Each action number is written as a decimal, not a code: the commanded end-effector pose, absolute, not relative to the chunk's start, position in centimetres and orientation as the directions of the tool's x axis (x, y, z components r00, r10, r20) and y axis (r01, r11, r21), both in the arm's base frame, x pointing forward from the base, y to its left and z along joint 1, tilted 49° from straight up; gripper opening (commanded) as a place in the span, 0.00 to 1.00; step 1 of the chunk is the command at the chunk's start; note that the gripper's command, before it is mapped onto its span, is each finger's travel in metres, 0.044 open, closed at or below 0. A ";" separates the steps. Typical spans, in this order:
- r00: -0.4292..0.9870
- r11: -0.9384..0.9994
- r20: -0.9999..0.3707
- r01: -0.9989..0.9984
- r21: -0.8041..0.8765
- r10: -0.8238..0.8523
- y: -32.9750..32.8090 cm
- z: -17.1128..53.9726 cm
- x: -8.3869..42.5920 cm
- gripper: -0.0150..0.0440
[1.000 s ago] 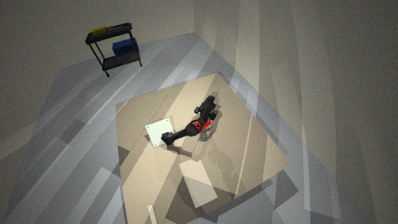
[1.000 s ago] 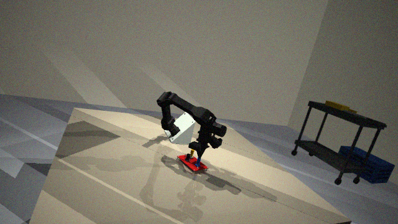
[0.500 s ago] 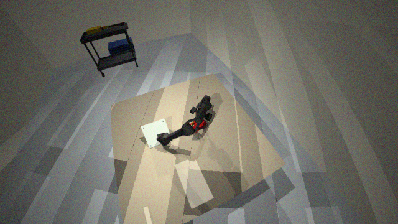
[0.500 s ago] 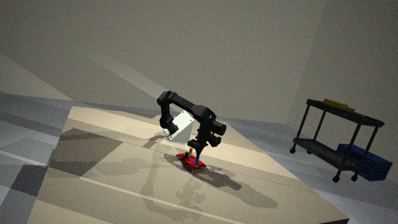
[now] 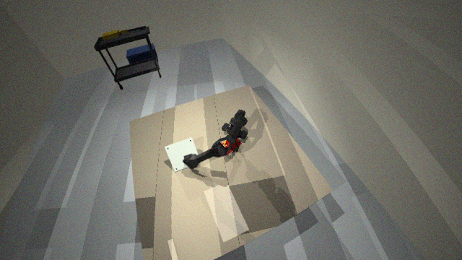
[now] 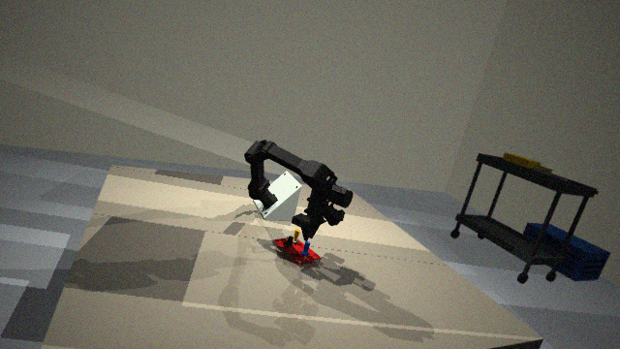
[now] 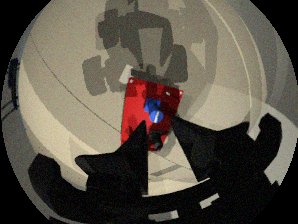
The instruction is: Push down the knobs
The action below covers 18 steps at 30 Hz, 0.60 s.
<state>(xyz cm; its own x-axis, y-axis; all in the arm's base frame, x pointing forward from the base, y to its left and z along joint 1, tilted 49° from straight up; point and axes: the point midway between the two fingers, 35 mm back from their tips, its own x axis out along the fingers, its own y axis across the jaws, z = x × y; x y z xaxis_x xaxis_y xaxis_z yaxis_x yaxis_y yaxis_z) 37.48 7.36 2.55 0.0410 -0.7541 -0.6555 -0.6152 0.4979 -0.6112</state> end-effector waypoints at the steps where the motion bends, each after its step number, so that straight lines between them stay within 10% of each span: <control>1: 0.042 0.498 -0.657 -0.617 -0.609 -0.753 7.6 2.7 36.7 0.70; 8: 0.040 0.505 -0.667 -0.621 -0.600 -0.744 9.1 4.3 28.0 1.00; 18: 0.035 0.502 -0.660 -0.619 -0.604 -0.751 7.6 5.1 19.5 1.00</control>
<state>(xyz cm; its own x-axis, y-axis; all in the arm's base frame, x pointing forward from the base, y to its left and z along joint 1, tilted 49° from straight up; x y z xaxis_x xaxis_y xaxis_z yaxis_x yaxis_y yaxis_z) 21.31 8.25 5.05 0.0407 -0.7500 -0.6601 -0.6280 0.4947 -0.6007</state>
